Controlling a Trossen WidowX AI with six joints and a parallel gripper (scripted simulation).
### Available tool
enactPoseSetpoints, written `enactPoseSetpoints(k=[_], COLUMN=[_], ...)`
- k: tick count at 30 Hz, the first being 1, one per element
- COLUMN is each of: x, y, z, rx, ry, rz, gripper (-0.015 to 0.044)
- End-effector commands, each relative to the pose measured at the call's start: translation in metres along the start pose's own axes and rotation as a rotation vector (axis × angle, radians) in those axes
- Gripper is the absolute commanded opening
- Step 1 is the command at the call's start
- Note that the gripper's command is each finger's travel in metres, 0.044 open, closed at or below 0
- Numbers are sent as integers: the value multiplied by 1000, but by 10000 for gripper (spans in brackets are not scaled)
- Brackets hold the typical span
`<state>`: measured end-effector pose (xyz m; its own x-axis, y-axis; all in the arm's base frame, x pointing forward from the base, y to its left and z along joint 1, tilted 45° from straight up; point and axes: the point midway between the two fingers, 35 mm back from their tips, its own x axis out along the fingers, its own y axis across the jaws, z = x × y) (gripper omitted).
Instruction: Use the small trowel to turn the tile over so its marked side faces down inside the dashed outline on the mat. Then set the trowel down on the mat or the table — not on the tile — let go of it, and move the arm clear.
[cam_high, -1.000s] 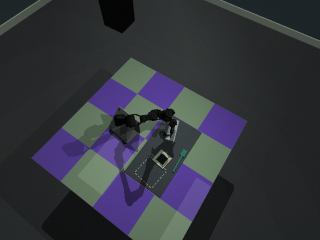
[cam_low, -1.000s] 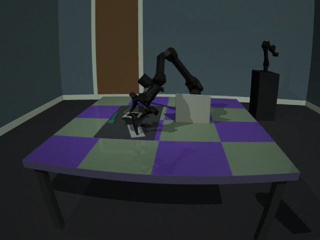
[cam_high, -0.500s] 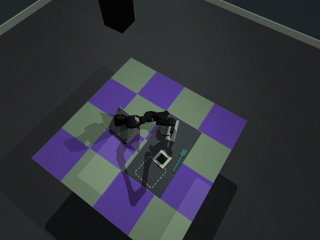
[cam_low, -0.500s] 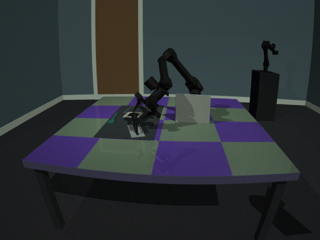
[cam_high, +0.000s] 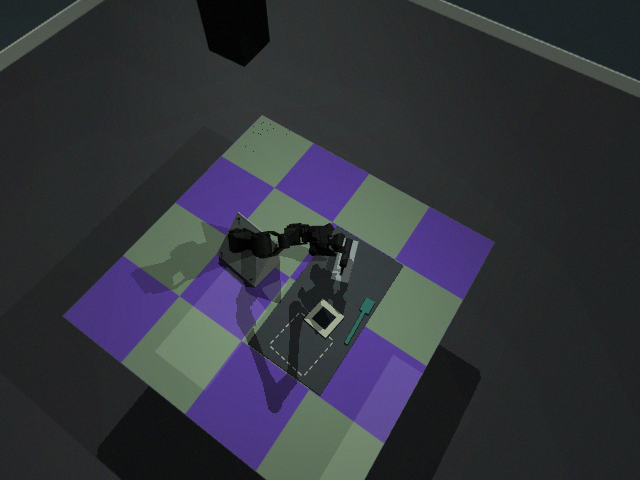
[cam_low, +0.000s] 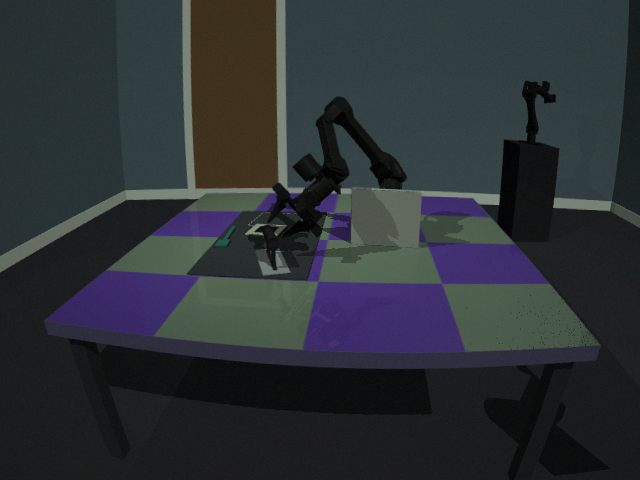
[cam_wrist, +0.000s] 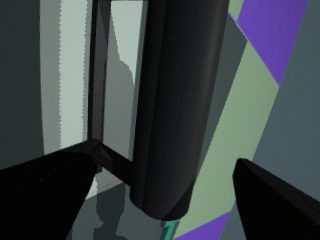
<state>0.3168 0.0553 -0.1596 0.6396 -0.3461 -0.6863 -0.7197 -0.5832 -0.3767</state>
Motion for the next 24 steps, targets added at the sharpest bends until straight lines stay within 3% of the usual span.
enactPoseSetpoints(k=[1, 24], x=[6, 43], y=[-1, -1], z=[-1, -2], rx=[-3, -5], ry=[5, 7], rz=[0, 6], gripper=[300, 300])
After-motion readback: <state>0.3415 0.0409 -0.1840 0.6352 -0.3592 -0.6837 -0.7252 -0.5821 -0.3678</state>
